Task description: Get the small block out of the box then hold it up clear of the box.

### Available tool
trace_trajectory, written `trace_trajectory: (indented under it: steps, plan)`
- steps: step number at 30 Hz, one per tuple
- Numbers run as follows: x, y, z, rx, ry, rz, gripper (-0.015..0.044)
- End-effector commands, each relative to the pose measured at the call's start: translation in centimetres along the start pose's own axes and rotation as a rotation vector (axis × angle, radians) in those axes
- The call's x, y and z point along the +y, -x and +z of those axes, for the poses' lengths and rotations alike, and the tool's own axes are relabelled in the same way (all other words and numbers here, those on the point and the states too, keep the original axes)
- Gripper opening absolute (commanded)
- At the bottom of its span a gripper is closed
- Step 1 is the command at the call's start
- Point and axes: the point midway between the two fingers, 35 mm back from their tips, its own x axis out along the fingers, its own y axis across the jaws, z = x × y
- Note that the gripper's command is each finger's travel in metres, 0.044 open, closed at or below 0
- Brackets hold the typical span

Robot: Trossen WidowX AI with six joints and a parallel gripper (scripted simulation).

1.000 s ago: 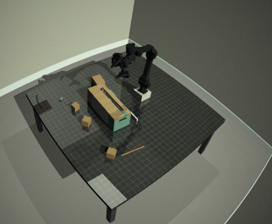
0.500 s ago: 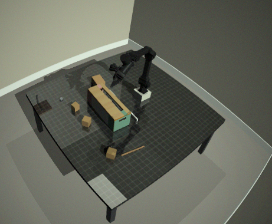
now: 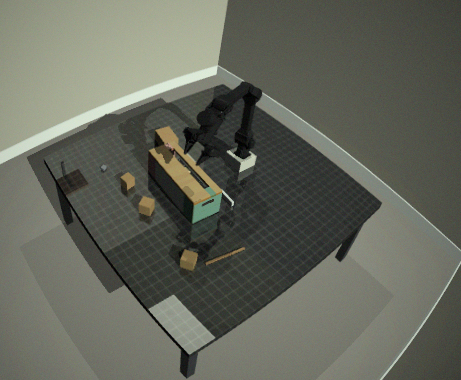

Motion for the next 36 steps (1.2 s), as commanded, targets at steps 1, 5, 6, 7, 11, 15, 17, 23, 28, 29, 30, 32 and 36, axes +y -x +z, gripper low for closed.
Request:
trace_trajectory:
  steps: [1, 5, 6, 7, 11, 15, 17, 23, 28, 29, 30, 32, 36]
  plan:
    - [-2.3, -3.2, -6.9, 0.360, 0.745, -0.061, 0.0400]
    - [-3.2, -3.5, -9.0, 0.499, 1.029, -0.019, 0.0400]
    - [-3.5, -3.5, -9.6, 0.535, 1.101, -0.003, 0.0400]
    - [-3.7, -3.5, -10.1, 0.571, 1.172, 0.016, 0.0400]
    - [-4.7, -3.3, -12.1, 0.717, 1.460, 0.118, 0.0400]
    - [-5.1, -3.2, -12.9, 0.785, 1.590, 0.181, 0.0400]
    - [-5.1, -3.2, -12.9, 0.785, 1.590, 0.181, 0.0400]
    - [-5.1, -3.2, -12.9, 0.785, 1.590, 0.181, 0.0400]
    - [-5.1, -3.2, -12.9, 0.785, 1.590, 0.181, 0.0400]
    - [-5.1, -3.2, -12.9, 0.785, 1.590, 0.181, 0.0400]
    - [-5.1, -3.2, -12.9, 0.785, 1.590, 0.181, 0.0400]
    - [-5.1, -3.2, -12.9, 0.785, 1.590, 0.181, 0.0400]
    - [-5.1, -3.3, -13.0, 0.785, 1.590, 0.181, 0.0400]
